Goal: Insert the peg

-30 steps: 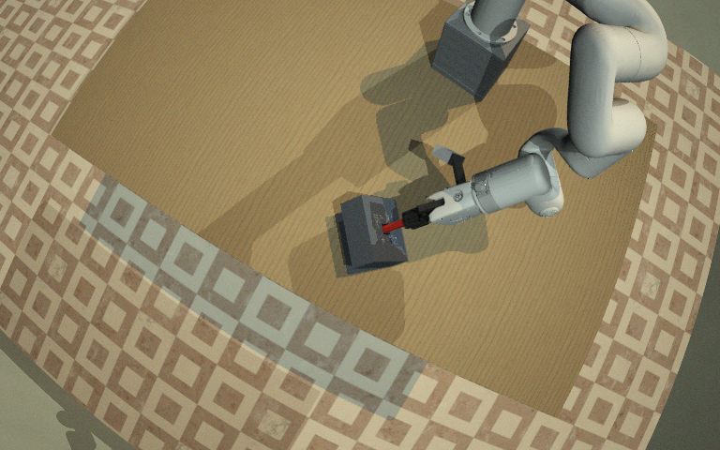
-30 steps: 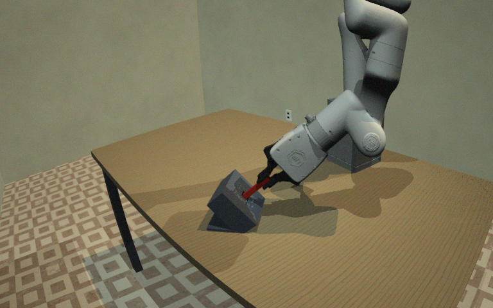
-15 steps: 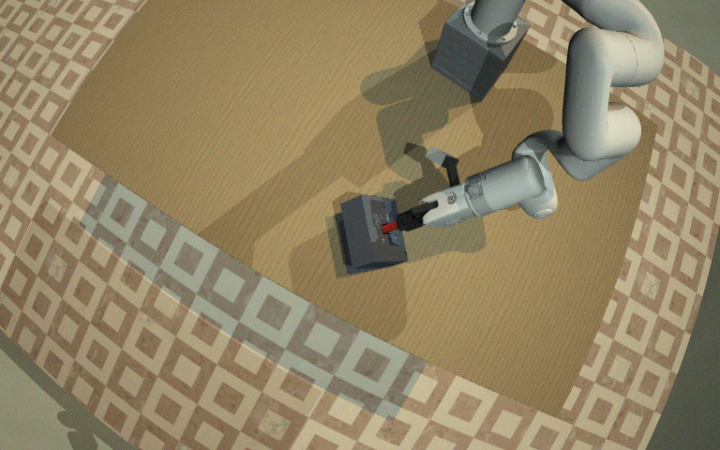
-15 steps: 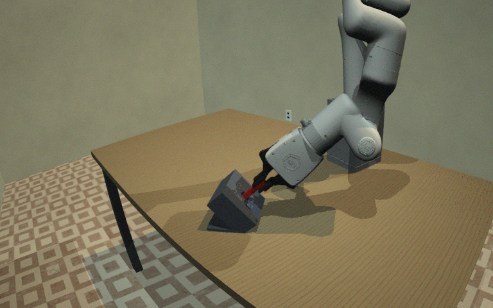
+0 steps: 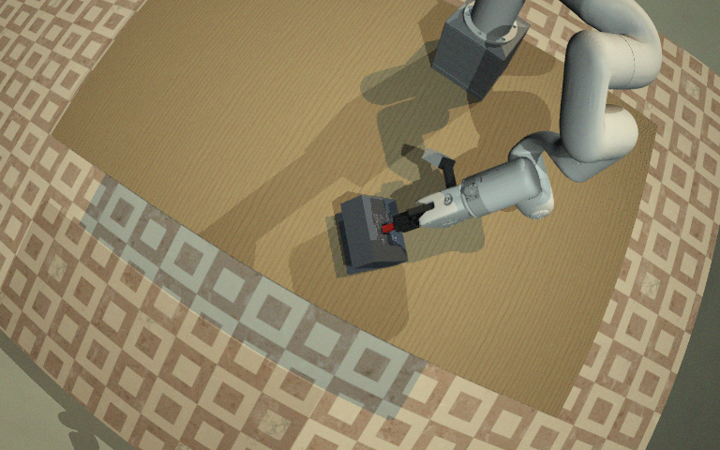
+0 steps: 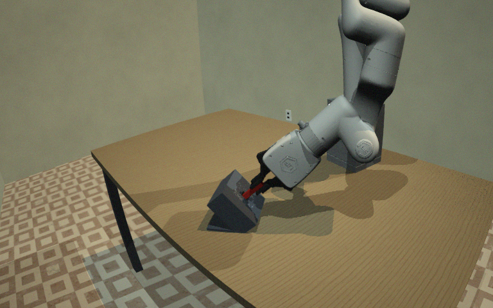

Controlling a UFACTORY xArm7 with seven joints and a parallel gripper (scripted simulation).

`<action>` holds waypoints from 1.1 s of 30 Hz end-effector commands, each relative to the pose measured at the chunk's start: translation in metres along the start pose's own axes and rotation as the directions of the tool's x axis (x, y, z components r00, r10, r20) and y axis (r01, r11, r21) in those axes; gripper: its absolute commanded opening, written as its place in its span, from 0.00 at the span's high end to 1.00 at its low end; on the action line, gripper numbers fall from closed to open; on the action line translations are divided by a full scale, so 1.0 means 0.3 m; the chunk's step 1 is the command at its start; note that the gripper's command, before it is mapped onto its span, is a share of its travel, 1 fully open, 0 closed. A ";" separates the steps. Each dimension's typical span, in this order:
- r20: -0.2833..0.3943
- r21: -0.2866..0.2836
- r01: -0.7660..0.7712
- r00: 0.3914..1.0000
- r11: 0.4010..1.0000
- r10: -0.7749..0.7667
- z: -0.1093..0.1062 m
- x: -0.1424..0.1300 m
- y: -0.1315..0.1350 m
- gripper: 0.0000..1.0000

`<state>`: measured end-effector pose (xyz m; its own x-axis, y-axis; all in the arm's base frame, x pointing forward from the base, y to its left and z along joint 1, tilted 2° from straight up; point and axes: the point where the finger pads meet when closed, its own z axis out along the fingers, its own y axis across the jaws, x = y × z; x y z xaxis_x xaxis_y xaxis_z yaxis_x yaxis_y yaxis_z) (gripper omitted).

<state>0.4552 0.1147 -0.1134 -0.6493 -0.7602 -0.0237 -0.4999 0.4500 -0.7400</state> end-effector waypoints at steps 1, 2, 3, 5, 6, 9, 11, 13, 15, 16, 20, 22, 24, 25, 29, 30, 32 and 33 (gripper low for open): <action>0.002 0.002 -0.002 1.000 1.000 0.002 -0.003 -0.004 -0.004 1.00; 0.002 0.002 -0.002 1.000 1.000 0.002 -0.003 -0.004 -0.004 1.00; 0.002 0.002 -0.002 1.000 1.000 0.002 -0.003 -0.004 -0.004 1.00; 0.002 0.002 -0.002 1.000 1.000 0.002 -0.003 -0.004 -0.004 0.92; 0.002 0.002 -0.002 1.000 1.000 0.002 -0.003 -0.004 -0.004 0.92; 0.002 0.002 -0.002 1.000 1.000 0.002 -0.003 -0.004 -0.004 0.70; 0.002 0.002 -0.002 1.000 1.000 0.002 -0.003 -0.004 -0.004 0.55; 0.002 0.002 -0.002 1.000 1.000 0.002 -0.003 -0.004 -0.004 0.39; 0.002 0.002 -0.002 1.000 1.000 0.002 -0.003 -0.004 -0.004 0.24; 0.002 0.002 -0.002 1.000 1.000 0.002 -0.003 -0.004 -0.004 0.17; 0.002 0.002 -0.002 1.000 1.000 0.002 -0.003 -0.004 -0.004 0.00; 0.002 0.002 -0.002 1.000 1.000 0.002 -0.003 -0.004 -0.004 0.00; 0.002 0.002 -0.002 1.000 1.000 0.002 -0.005 -0.004 -0.004 0.00; 0.002 0.002 -0.003 1.000 1.000 0.003 -0.008 -0.004 -0.004 0.00; 0.001 0.001 -0.004 1.000 1.000 0.004 -0.041 -0.007 -0.004 0.00; 0.001 0.001 -0.005 1.000 1.000 0.005 -0.052 -0.007 -0.004 0.00; 0.001 0.001 -0.006 1.000 1.000 0.006 -0.074 -0.008 -0.003 0.00; 0.001 0.001 -0.006 1.000 1.000 0.006 -0.085 -0.009 -0.003 0.00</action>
<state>0.4489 0.1210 -0.1056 -0.6501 -0.7595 -0.0251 -0.4989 0.4515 -0.7398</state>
